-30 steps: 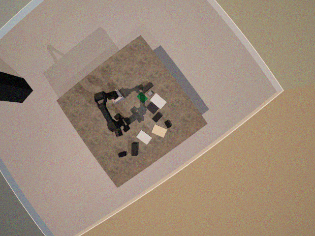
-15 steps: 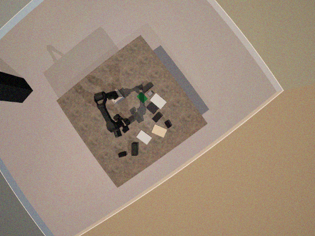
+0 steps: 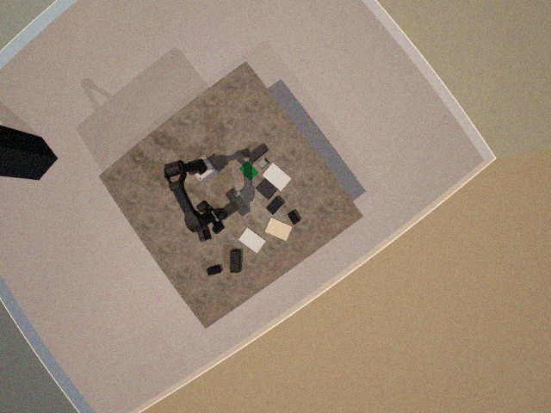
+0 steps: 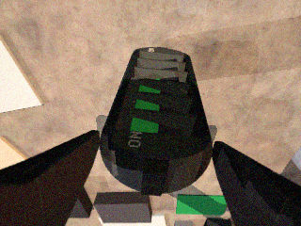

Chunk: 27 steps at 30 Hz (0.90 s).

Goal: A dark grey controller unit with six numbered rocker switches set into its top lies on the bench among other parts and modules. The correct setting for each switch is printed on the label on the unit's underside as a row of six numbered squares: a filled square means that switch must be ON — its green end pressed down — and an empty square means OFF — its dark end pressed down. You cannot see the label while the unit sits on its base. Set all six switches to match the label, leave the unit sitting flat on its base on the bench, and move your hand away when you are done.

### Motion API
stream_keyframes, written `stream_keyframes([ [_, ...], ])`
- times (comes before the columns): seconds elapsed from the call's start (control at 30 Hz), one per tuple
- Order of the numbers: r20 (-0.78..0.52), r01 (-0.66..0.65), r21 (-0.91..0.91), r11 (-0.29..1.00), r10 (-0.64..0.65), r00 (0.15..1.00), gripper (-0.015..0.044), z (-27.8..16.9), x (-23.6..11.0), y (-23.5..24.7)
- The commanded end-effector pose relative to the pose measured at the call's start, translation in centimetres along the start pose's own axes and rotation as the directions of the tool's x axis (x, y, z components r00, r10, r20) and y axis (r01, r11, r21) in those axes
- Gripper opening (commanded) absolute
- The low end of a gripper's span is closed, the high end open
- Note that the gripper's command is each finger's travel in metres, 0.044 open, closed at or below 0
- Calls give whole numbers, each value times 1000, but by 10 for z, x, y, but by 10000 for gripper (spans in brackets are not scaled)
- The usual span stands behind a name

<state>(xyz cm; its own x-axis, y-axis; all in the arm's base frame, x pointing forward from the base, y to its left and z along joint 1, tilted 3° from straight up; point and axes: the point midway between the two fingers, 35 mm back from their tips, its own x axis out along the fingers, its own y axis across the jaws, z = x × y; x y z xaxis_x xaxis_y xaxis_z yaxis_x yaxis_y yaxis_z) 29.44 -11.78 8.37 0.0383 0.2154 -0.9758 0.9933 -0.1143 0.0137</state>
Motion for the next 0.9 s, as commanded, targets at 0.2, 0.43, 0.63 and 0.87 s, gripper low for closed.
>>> stream_keyframes([
  [0.2,32,8,-1,1000,-8,999,336,11,2,0],
  [0.43,49,8,-1,1000,-8,999,336,16,1,0],
  [0.63,63,8,-1,1000,-8,998,336,21,1,0],
  [0.87,80,8,-1,1000,-8,997,336,26,1,0],
])
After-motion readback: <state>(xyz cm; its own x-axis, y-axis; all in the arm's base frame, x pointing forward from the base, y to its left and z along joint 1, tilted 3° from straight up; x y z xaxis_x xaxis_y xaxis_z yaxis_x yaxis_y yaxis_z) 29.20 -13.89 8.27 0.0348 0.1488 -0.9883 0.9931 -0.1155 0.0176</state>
